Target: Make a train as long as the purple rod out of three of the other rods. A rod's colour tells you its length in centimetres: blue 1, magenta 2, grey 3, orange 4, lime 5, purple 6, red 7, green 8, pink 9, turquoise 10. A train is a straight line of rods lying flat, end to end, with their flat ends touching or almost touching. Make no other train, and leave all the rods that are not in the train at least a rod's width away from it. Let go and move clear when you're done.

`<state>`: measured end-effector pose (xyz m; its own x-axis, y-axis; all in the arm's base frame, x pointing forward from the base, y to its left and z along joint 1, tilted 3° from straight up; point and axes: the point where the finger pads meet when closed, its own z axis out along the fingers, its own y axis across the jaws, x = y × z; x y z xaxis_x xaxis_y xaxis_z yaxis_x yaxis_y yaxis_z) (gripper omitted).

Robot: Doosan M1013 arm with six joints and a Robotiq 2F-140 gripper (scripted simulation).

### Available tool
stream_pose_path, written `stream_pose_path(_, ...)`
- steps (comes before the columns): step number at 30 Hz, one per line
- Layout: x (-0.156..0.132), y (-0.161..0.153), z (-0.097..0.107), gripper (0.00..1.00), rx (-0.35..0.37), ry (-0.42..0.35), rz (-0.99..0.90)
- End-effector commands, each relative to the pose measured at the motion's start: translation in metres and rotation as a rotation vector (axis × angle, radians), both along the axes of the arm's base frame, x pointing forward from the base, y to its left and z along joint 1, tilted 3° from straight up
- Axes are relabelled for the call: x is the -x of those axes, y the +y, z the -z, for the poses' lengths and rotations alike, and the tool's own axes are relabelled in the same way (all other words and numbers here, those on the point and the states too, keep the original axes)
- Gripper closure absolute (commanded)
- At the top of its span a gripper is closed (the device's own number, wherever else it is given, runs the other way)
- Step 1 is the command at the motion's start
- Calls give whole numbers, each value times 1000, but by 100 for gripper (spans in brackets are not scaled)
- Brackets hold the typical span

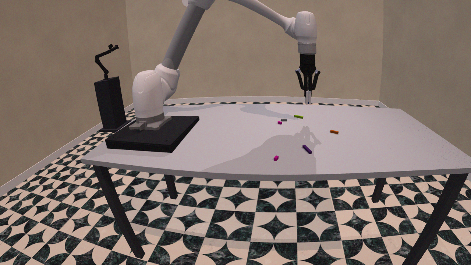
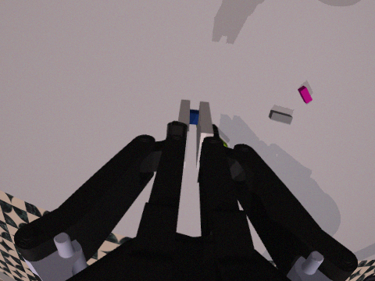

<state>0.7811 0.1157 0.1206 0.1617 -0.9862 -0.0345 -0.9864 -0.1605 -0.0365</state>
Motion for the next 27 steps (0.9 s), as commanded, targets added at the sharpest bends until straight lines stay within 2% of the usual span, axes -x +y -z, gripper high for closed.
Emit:
stream_pose_path(1,0,0,-8,88,0,0,0)
stream_pose_path(13,7,3,-10,88,0,1,13)
stream_pose_path(15,41,18,-13,88,-2,4,81)
stream_pose_path(20,88,34,-17,88,-5,7,170)
stream_pose_path(22,88,34,-17,88,-5,7,170)
stream_pose_path(23,116,43,-17,88,-7,9,223)
stream_pose_path(27,153,52,-17,88,-9,12,290)
